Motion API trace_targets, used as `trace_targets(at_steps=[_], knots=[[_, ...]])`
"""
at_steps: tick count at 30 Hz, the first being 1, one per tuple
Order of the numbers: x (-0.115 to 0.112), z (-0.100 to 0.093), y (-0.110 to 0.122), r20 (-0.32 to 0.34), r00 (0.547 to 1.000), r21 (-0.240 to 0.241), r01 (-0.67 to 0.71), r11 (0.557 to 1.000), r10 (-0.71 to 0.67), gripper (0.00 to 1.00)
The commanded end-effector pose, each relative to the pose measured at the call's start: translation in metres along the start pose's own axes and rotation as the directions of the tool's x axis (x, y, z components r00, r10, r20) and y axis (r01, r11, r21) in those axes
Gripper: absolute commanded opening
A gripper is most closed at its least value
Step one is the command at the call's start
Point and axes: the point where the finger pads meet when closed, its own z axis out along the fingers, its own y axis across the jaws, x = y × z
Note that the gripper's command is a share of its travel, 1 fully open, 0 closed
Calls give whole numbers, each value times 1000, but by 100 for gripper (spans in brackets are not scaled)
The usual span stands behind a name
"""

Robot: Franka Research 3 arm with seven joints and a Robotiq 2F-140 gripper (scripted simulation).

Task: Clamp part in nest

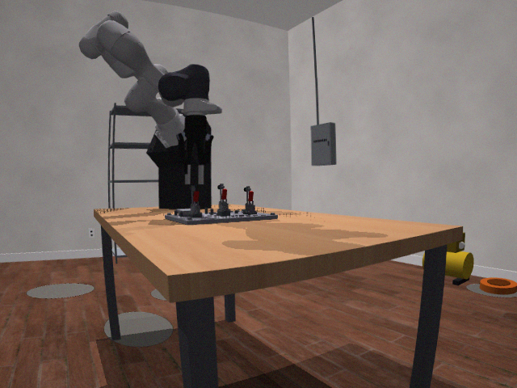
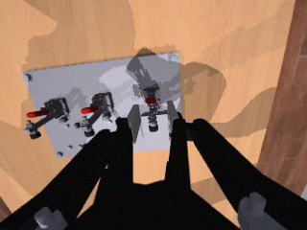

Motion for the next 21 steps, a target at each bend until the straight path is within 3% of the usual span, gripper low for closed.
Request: trace_targets(at_steps=[1,10,21], knots=[[4,6,-4,-15,1000,12,-19,1000,19,28],[5,19,-4,-15,1000,12,-19,1000,19,28],[5,22,-4,-15,1000,12,-19,1000,19,28]])
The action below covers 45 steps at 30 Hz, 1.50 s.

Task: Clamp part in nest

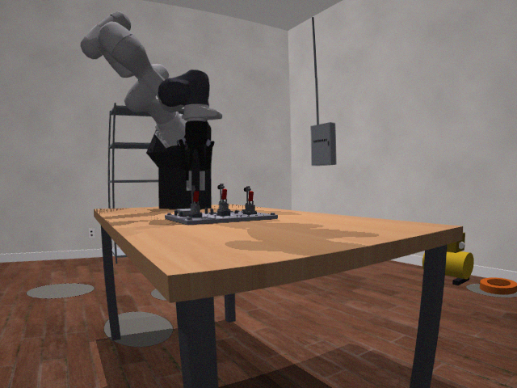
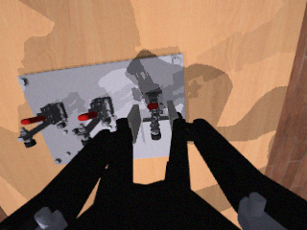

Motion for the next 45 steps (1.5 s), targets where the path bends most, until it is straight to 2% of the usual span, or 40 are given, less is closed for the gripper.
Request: trace_targets(at_steps=[1,25,45], knots=[[1,1,-1,-4,1000,3,-11,1000,11,28],[1,2,-1,-4,1000,3,-12,1000,12,28],[2,38,-1,-4,1000,3,-12,1000,12,28]])
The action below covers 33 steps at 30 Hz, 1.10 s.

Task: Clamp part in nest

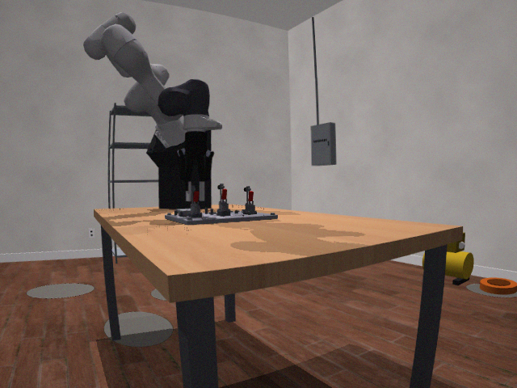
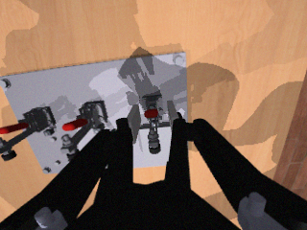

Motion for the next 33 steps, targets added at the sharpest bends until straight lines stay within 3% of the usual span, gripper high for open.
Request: trace_targets(at_steps=[1,16,17,33], knots=[[3,3,-3,-9,1000,10,-17,1000,17,28],[3,3,-3,-9,1000,10,-17,1000,17,28],[3,3,-3,-9,1000,10,-17,1000,17,0],[3,3,-3,-9,1000,10,-17,1000,17,0]])
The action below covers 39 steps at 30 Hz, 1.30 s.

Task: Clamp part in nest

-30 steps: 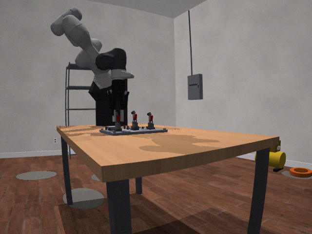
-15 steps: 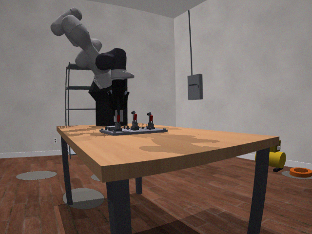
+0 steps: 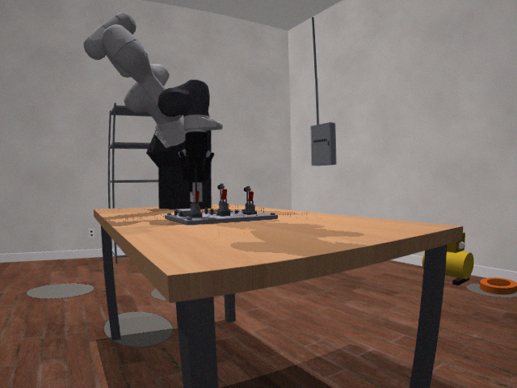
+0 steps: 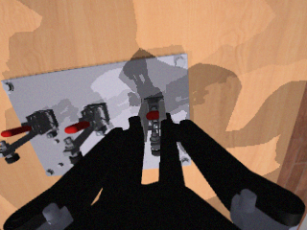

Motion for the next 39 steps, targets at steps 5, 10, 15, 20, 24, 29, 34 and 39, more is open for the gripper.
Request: trace_targets(at_steps=[5,10,15,20,24,29,34,39], knots=[[0,1,0,-1,1000,2,-3,1000,3,0],[0,1,0,-1,1000,2,-3,1000,3,0],[0,1,0,-1,1000,2,-3,1000,3,0],[0,1,0,-1,1000,2,-3,1000,3,0],[0,1,0,-1,1000,2,-3,1000,3,0],[1,1,0,-1,1000,2,-3,1000,3,0],[2,1,0,-1,1000,2,-3,1000,3,0],[4,1,0,-1,1000,2,-3,1000,3,0]])
